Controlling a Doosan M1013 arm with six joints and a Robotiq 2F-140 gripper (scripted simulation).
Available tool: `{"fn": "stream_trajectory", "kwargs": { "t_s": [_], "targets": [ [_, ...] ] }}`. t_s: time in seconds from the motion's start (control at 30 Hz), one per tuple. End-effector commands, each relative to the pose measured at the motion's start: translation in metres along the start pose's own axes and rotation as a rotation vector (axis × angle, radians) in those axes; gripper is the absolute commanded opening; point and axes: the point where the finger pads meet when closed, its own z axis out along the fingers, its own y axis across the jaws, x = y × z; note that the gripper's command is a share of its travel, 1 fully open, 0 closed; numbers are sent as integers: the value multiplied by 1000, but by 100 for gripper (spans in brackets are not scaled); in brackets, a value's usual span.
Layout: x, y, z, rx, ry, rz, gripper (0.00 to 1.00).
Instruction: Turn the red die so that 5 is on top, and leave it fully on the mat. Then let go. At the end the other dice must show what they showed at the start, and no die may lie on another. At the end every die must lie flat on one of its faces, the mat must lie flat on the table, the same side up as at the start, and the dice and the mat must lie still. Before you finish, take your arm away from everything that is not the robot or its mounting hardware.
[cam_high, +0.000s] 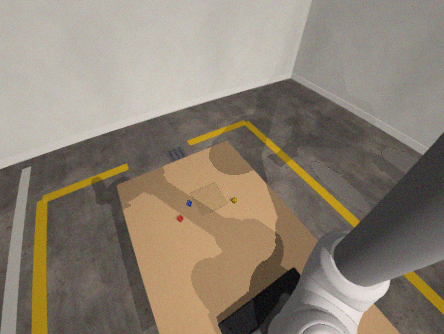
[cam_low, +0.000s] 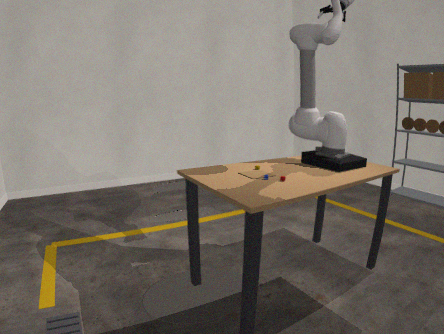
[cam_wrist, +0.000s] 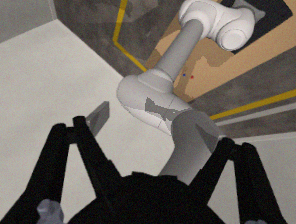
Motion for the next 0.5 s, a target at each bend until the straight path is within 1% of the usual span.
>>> {"fn": "stream_trajectory", "kwargs": {
  "t_s": [0.0,0.03,0.07,0.1,0.13,0.17,0.27,0.33,0.4,0.43,0.47],
  "targets": [
    [3,3,31,-21,16,-29,100],
    [4,5,43,-31,19,-40,100],
    [4,5,43,-31,19,-40,100],
    [5,8,58,-44,22,-54,100],
    [5,8,58,-44,22,-54,100],
    [5,11,77,-60,27,-73,100],
    [5,11,77,-60,27,-73,100],
    [8,17,120,-94,38,-115,100],
    [8,17,120,-94,38,-115,100],
    [10,21,144,-111,45,-137,100],
    [10,21,144,-111,45,-137,100]
  ]
}}
